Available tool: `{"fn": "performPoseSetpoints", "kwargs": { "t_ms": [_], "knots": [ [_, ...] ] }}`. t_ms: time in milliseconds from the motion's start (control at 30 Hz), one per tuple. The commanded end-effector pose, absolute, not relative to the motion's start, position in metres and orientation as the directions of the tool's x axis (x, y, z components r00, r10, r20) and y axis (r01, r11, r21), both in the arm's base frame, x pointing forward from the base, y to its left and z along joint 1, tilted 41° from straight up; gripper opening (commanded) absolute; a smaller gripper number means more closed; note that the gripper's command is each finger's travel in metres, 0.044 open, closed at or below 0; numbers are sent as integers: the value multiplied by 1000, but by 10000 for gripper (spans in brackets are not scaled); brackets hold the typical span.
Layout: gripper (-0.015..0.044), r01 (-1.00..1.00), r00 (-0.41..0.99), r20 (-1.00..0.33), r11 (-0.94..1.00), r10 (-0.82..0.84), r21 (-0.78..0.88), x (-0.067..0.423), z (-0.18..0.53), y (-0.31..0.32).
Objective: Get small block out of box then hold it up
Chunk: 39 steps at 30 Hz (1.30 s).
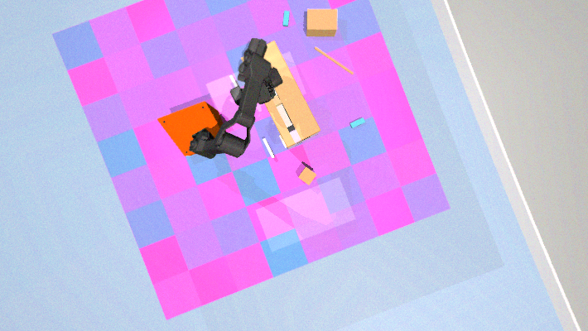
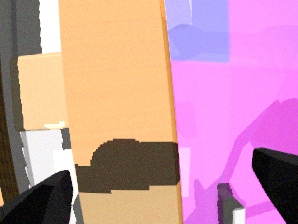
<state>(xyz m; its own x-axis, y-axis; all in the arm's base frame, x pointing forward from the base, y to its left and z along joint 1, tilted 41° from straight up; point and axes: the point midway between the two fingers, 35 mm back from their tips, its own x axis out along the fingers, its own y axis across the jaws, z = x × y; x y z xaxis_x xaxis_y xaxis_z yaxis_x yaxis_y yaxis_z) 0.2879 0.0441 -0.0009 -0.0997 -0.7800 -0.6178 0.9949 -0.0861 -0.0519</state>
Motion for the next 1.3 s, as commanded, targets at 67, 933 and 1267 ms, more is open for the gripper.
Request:
{"fn": "performPoseSetpoints", "kwargs": {
  "t_ms": [67, 933, 1267],
  "knots": [
    [400, 995, -101, -610, -82, -786, -59, 284, -8, 35],
    [400, 995, -102, -614, -88, -782, -53, 284, 7, 9],
    [400, 995, -102, -614, -88, -783, -53, 283, 18, -5]
  ]
}}
